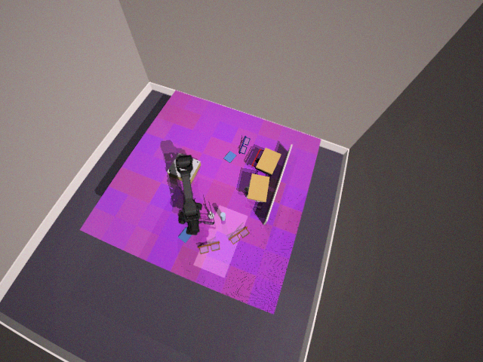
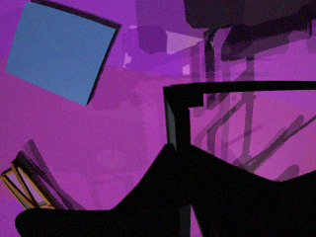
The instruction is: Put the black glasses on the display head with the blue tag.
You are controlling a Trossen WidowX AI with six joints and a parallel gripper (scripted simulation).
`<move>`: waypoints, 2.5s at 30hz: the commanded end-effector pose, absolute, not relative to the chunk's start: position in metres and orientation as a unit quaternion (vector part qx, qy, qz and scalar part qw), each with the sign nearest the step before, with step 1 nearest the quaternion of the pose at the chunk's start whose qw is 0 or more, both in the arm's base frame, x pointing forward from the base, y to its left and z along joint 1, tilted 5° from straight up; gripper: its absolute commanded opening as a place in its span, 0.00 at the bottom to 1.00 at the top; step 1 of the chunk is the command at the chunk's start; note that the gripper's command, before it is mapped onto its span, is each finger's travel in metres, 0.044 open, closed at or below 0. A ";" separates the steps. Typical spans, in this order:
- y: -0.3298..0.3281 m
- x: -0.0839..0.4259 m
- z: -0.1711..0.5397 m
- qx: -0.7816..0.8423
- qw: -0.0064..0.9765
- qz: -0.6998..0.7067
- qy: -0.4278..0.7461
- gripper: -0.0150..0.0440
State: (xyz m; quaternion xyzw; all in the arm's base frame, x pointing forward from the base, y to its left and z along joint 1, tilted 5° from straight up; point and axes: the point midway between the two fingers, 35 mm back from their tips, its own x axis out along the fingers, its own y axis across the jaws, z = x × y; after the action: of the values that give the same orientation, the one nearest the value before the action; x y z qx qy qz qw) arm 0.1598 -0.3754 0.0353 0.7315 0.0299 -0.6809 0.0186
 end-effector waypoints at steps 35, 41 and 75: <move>-0.386 0.136 0.034 0.730 0.019 -0.682 0.030 0.25; -0.386 0.136 0.034 0.730 0.019 -0.682 0.030 0.25; -0.378 0.141 0.100 0.743 -0.026 -0.668 0.005 0.25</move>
State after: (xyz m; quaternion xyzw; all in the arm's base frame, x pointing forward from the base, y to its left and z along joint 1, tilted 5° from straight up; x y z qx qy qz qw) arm 0.1431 -0.3836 0.0949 0.7355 0.0192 -0.6773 0.0024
